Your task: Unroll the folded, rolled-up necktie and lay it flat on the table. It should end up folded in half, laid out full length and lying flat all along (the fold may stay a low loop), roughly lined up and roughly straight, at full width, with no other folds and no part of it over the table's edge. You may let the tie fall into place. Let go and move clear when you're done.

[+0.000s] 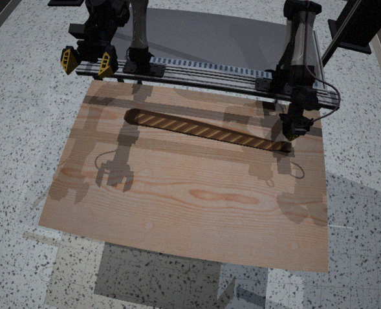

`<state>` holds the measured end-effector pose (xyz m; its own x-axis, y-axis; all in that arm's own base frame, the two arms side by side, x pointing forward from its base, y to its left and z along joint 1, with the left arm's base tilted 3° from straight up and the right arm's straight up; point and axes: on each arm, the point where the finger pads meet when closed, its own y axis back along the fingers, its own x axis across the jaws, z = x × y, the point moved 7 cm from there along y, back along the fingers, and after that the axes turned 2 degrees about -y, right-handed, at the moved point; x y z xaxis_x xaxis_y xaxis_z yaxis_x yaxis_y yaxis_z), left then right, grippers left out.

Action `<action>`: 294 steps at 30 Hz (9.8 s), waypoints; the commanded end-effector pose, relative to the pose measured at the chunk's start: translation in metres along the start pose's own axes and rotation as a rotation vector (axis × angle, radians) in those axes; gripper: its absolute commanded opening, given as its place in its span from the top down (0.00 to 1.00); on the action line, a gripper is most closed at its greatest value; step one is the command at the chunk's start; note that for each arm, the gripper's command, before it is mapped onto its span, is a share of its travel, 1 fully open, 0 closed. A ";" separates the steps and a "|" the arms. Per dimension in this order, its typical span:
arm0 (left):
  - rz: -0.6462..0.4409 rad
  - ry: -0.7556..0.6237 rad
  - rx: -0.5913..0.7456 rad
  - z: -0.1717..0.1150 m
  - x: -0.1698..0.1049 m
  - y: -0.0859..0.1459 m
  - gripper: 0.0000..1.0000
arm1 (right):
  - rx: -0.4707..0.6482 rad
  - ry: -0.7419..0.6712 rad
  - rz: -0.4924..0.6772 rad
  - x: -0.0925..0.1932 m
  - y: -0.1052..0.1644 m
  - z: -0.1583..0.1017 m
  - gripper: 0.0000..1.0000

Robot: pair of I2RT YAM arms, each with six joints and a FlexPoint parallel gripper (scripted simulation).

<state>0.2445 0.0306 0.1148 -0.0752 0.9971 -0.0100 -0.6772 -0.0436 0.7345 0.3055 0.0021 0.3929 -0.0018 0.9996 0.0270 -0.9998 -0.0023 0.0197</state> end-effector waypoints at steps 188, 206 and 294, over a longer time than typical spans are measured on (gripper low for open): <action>0.034 0.046 0.020 -0.041 0.014 -0.043 0.93 | -0.008 -0.009 0.003 -0.001 -0.002 0.005 0.00; 0.034 0.046 0.020 -0.044 0.014 -0.046 0.93 | -0.008 -0.009 0.003 -0.001 -0.002 0.005 0.00; 0.039 0.052 0.020 -0.042 0.016 -0.048 0.93 | -0.008 -0.009 0.003 -0.001 -0.002 0.005 0.00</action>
<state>0.2507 0.0455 0.0577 -0.1289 0.9916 -0.0106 -0.6768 -0.0802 0.7318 0.3055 0.0021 0.3929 -0.0018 0.9996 0.0270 -0.9998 -0.0023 0.0197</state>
